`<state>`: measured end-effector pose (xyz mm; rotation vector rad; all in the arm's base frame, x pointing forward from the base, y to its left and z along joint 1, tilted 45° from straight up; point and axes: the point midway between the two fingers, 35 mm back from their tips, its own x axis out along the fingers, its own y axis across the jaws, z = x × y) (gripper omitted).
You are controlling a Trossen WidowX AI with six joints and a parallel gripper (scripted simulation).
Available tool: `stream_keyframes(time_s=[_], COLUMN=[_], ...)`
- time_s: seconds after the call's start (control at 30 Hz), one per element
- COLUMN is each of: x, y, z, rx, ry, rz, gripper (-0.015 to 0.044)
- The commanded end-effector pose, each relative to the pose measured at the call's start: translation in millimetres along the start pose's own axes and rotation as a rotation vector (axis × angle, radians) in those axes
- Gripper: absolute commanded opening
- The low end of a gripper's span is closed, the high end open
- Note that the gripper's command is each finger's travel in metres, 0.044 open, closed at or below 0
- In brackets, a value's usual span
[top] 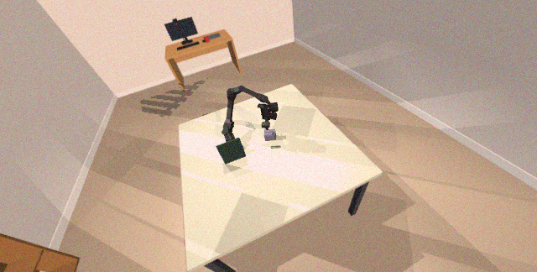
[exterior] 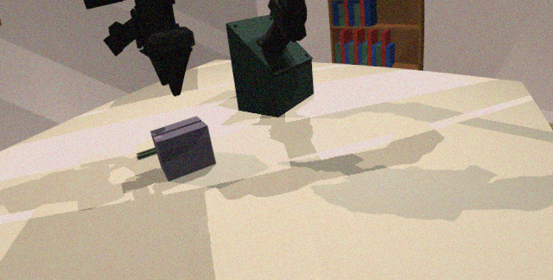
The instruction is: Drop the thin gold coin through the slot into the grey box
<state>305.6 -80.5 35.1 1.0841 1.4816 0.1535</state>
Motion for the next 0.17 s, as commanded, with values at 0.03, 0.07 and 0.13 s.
stream_keyframes(time_s=[0.03,0.07,0.13], x=[-2.1,-2.1,-2.1], y=[0.1,0.1,0.1], z=[-1.2,-1.2,-1.2], rx=[-0.004,-0.004,-0.004], ry=[0.004,0.004,0.004], rz=[-0.004,-0.004,-0.004], gripper=[0.044,0.044,0.044])
